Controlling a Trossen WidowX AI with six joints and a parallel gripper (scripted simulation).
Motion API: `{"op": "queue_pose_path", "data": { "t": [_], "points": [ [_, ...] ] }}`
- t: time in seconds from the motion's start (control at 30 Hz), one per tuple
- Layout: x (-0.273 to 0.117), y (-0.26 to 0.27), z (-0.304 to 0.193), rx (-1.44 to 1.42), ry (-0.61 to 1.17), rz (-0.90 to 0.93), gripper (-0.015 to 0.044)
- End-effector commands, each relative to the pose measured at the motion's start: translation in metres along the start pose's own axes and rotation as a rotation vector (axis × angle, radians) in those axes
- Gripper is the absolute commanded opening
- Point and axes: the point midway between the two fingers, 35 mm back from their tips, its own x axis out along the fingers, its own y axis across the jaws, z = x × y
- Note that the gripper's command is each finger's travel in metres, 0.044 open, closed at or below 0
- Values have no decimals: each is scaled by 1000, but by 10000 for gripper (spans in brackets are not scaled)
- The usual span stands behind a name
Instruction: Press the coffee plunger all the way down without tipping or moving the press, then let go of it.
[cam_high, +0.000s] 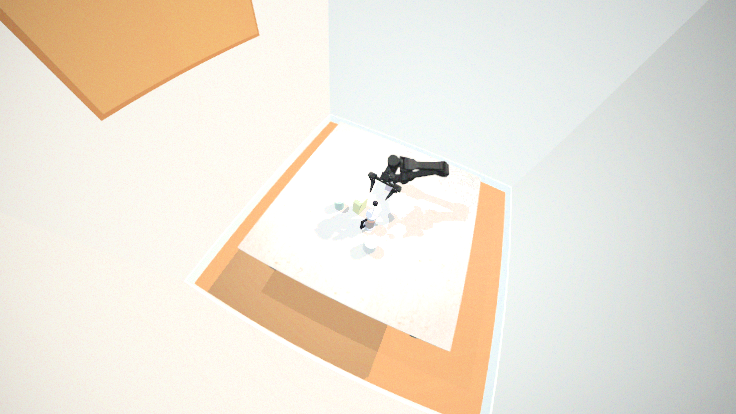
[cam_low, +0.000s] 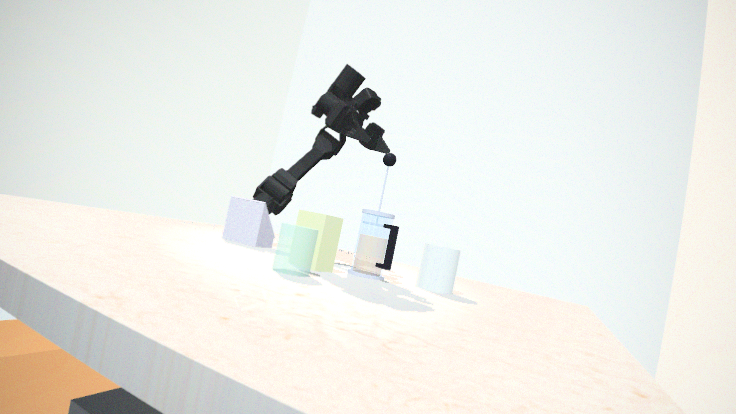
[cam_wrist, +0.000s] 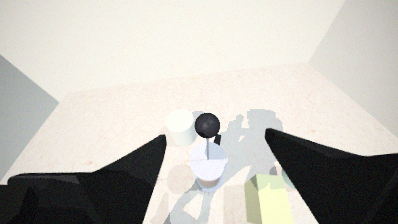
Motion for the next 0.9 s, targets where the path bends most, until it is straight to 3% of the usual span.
{"op": "queue_pose_path", "data": {
  "t": [0.0,0.87],
  "points": [
    [2,4,-3,-21,-11,18,440],
    [40,5,-4,-22,-12,20,440]
  ]
}}
